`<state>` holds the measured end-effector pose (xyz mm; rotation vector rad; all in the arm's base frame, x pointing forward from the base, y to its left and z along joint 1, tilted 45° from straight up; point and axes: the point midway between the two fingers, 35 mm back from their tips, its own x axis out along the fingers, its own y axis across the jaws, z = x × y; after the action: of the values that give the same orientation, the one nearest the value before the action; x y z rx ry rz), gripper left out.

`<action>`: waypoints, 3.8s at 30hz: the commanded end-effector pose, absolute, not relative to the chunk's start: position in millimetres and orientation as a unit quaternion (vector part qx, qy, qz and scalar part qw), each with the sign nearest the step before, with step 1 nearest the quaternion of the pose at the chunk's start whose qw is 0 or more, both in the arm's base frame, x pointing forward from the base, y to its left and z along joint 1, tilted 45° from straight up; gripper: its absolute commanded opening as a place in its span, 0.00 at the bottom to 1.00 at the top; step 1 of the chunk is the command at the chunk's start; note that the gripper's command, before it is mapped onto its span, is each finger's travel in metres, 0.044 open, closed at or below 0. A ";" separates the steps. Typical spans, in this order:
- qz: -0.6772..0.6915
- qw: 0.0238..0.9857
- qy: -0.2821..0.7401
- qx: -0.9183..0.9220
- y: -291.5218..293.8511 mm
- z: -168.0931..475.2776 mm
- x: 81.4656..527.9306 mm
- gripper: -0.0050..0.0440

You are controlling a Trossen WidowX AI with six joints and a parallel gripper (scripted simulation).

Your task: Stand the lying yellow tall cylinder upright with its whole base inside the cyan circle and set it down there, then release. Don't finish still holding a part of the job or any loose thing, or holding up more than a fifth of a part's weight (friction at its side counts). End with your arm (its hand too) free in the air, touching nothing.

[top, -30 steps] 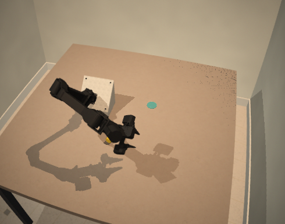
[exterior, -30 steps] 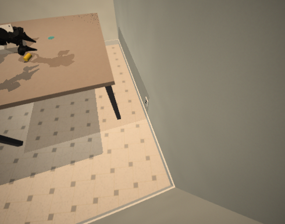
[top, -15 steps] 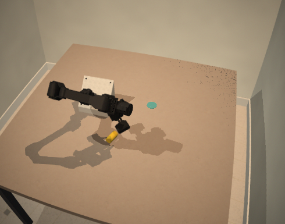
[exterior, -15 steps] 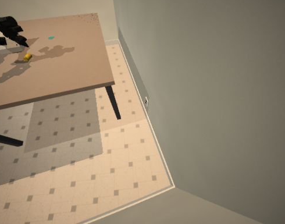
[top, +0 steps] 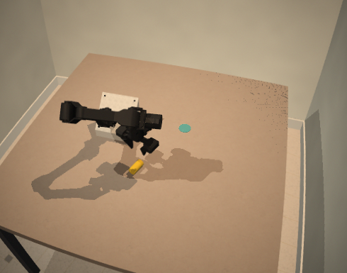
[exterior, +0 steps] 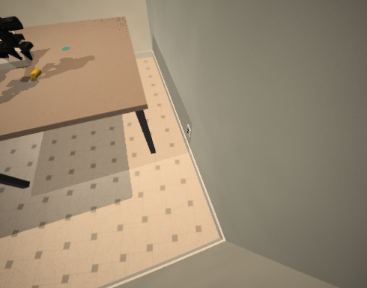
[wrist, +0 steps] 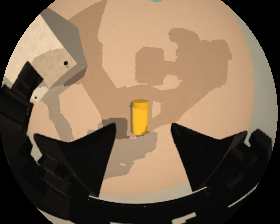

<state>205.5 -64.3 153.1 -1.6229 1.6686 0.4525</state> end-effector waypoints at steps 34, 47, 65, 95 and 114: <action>0.180 0.369 0.653 -0.637 -116.7 98.6 212.4 0.74; 0.180 0.368 0.652 -0.638 -129.0 86.9 213.0 0.74; 0.180 0.368 0.652 -0.638 -130.4 85.6 212.9 0.46; 0.188 0.374 0.651 -0.634 -93.9 114.9 216.7 0.32; 0.185 0.371 0.652 -0.635 -56.7 155.4 208.5 0.32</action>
<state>208.4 -62.6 147.2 -1.6265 1.6786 0.4877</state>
